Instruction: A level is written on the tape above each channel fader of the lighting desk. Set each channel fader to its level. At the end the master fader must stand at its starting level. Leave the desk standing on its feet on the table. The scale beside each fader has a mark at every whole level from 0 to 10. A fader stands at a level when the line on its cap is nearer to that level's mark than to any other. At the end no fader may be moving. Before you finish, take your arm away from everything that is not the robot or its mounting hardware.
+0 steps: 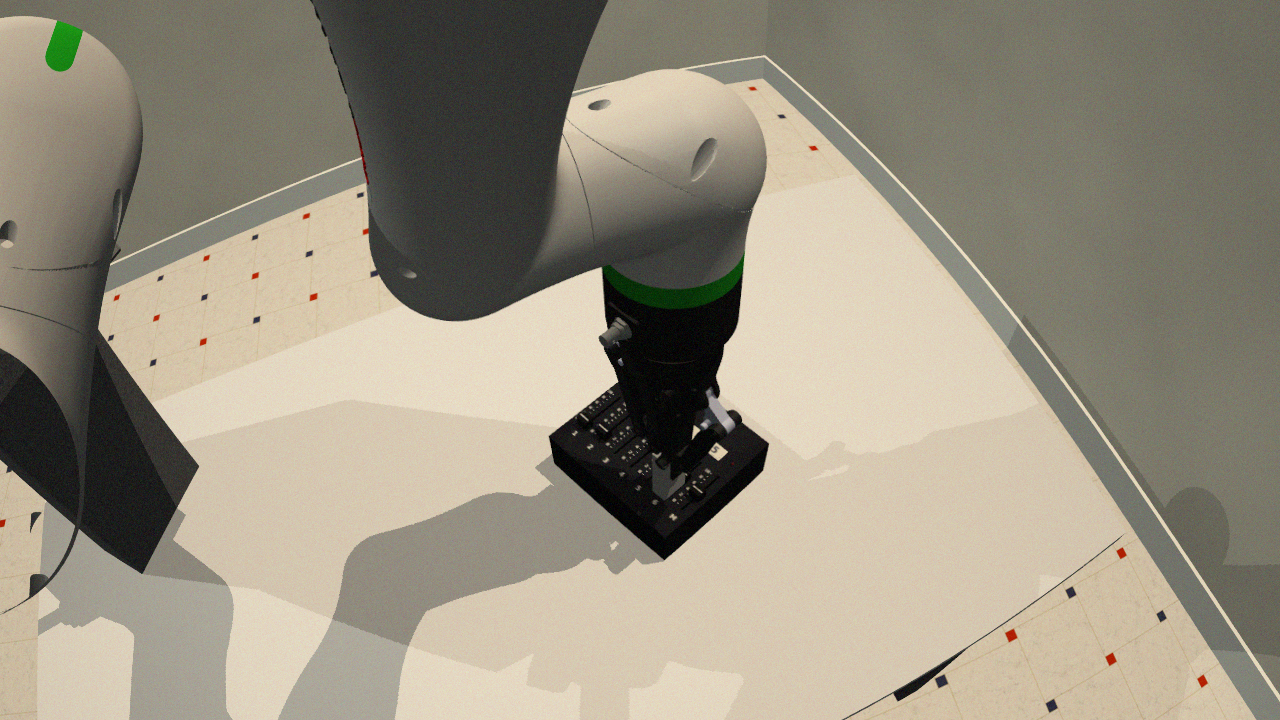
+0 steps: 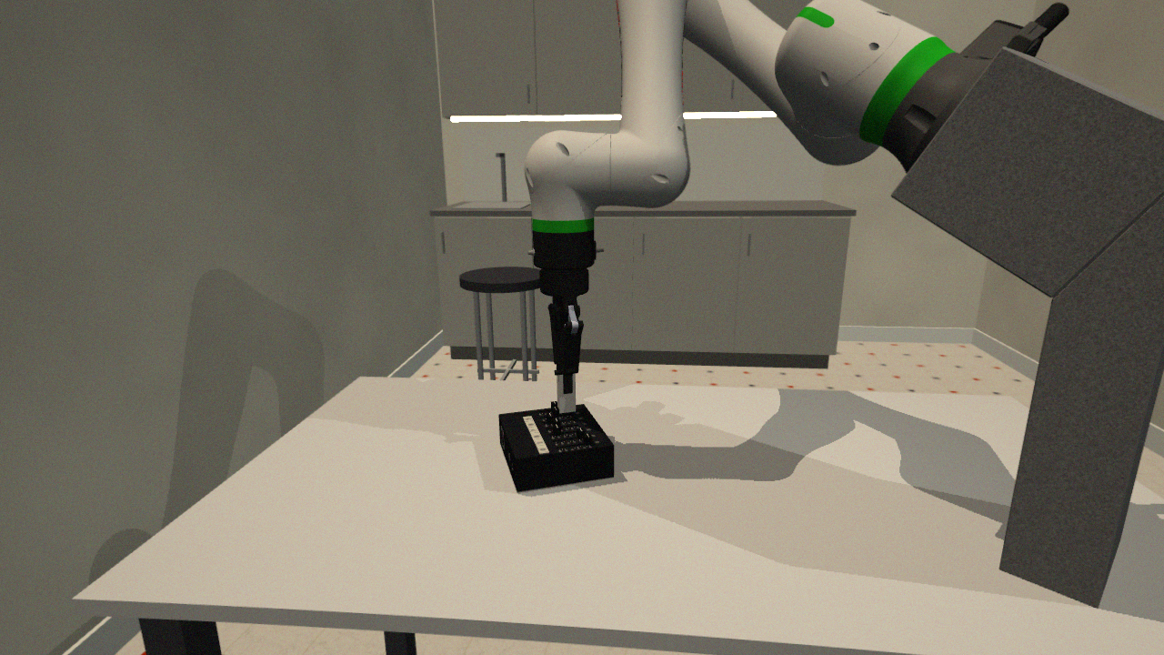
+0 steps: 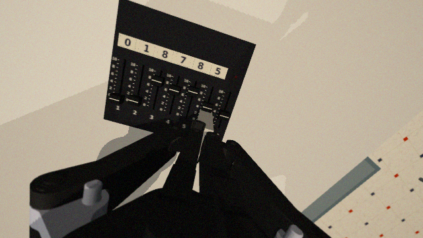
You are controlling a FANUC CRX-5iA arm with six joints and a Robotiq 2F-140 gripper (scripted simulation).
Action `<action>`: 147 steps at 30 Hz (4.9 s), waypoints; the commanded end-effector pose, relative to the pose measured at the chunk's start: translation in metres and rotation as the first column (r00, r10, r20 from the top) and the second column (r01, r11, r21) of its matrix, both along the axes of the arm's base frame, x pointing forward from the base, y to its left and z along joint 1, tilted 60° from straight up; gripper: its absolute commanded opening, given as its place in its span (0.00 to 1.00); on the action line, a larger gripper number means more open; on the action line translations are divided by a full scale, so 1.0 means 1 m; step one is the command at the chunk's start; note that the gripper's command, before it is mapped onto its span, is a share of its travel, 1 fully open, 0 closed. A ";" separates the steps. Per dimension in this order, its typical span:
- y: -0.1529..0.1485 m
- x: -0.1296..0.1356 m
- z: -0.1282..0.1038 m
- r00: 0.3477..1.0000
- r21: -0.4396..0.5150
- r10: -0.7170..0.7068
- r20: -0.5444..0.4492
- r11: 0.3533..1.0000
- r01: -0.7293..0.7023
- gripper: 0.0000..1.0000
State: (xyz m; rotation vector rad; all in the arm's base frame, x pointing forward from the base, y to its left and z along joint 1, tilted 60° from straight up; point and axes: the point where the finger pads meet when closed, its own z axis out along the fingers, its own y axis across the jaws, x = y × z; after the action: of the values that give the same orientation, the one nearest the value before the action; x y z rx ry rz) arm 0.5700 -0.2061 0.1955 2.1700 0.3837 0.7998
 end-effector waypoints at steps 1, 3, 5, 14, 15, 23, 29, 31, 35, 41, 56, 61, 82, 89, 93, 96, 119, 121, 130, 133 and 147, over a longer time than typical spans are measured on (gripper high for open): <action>0.000 0.000 0.000 1.000 0.000 0.000 0.000 1.000 0.000 0.00; 0.000 0.000 0.000 1.000 0.000 0.000 0.000 1.000 0.000 0.00; 0.000 0.000 0.000 1.000 0.000 0.000 0.000 1.000 0.000 0.00; -0.001 -0.002 -0.001 1.000 0.000 0.000 0.000 1.000 0.000 0.00; -0.001 -0.002 -0.001 1.000 0.000 0.000 0.000 1.000 0.000 0.00; -0.003 -0.004 -0.002 1.000 0.000 0.000 0.000 1.000 0.000 0.00; -0.001 -0.006 -0.001 1.000 0.000 0.000 0.000 1.000 0.000 0.00; -0.001 -0.006 -0.001 1.000 0.000 0.000 0.000 1.000 0.000 0.00; 0.003 -0.012 0.003 1.000 0.000 0.000 0.000 1.000 0.000 0.00; 0.014 -0.023 0.012 1.000 0.000 0.000 0.000 1.000 0.000 0.00; 0.020 -0.031 0.018 1.000 0.000 0.000 0.000 1.000 0.000 0.00; 0.020 -0.031 0.018 1.000 0.000 0.000 0.000 1.000 0.000 0.00; 0.043 -0.058 0.038 1.000 0.000 0.000 0.000 1.000 0.000 1.00; 0.055 -0.071 0.048 1.000 0.000 0.000 0.000 1.000 0.000 1.00; 0.057 -0.073 0.050 1.000 0.000 0.000 0.000 1.000 0.000 1.00; 0.057 -0.073 0.050 1.000 0.000 0.000 0.000 1.000 0.000 1.00; 0.057 -0.073 0.050 1.000 0.000 0.000 0.000 1.000 0.000 1.00; 0.057 -0.073 0.050 1.000 0.000 0.000 0.000 1.000 0.000 1.00; 0.057 -0.073 0.050 1.000 0.000 0.000 0.000 1.000 0.000 1.00; 0.057 -0.073 0.050 1.000 0.000 0.000 0.000 1.000 0.000 1.00; 0.057 -0.073 0.050 1.000 0.000 0.000 0.000 1.000 0.000 1.00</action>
State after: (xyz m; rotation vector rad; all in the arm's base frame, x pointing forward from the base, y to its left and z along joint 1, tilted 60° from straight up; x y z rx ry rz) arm 0.4967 -0.1494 0.2457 2.1701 0.3837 0.7998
